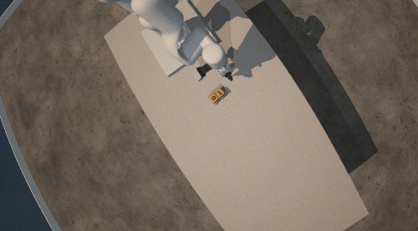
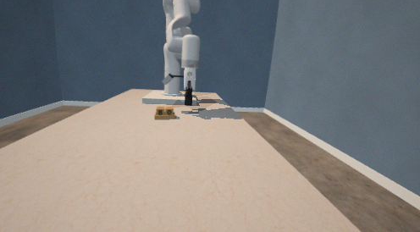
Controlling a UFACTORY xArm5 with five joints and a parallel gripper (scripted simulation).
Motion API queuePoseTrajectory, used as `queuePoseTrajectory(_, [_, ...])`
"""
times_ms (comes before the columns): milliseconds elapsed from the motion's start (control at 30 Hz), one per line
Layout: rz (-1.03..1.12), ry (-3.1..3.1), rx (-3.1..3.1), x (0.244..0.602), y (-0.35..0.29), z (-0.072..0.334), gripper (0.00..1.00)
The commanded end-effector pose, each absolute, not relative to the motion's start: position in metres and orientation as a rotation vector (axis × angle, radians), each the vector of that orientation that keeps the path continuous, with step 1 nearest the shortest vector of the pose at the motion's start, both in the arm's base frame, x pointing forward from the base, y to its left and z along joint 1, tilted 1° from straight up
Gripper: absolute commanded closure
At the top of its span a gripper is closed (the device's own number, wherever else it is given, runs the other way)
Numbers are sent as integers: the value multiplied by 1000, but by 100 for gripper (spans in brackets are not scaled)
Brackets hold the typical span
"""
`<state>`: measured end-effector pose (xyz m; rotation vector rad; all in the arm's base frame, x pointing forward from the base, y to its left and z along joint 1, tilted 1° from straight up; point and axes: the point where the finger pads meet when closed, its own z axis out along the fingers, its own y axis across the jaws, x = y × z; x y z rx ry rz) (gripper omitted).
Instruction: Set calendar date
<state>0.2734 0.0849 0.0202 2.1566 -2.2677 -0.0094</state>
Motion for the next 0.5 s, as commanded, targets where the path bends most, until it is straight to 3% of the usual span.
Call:
queuePoseTrajectory(0, [-9,-2268,2157,274,85,32,0])
queuePoseTrajectory(467, [-10,-2268,2157,271,73,37,0])
